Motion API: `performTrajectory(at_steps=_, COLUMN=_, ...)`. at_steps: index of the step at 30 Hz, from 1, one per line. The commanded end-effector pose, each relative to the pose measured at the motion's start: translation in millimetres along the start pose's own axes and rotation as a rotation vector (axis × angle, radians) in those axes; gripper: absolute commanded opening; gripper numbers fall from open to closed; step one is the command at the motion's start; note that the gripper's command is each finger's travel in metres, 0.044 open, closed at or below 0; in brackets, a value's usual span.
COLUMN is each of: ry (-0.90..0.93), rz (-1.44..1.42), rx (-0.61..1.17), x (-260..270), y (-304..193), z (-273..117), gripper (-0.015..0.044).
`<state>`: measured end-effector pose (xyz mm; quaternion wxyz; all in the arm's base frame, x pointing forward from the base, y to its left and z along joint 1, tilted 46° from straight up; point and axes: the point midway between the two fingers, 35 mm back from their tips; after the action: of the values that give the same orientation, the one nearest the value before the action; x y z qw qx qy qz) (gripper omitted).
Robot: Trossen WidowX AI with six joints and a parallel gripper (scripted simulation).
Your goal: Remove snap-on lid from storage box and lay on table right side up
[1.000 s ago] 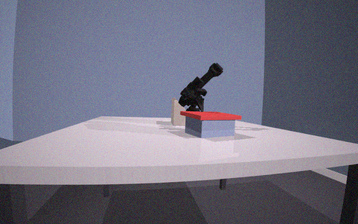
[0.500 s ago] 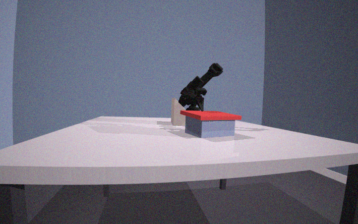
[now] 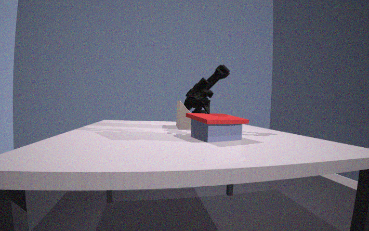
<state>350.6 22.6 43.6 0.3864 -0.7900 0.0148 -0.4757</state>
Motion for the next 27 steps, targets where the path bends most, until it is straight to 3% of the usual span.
performTrajectory(at_steps=1, ry=-0.001, rz=-0.002, rx=0.002, x=0.9, y=0.0, z=-0.6, gripper=0.0000)
performTrajectory(at_steps=27, ry=0.000, rz=0.000, rx=0.000, x=1.7, y=0.0, z=1.3, gripper=0.0000)
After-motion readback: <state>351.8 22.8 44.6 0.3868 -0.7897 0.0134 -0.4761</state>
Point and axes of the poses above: the point midway between the two fingers, 35 mm back from their tips, its own z axis out along the fingers, its own x axis across the jaws, y = z × x, and after that the axes turned 3 degrees about -z, right-handed
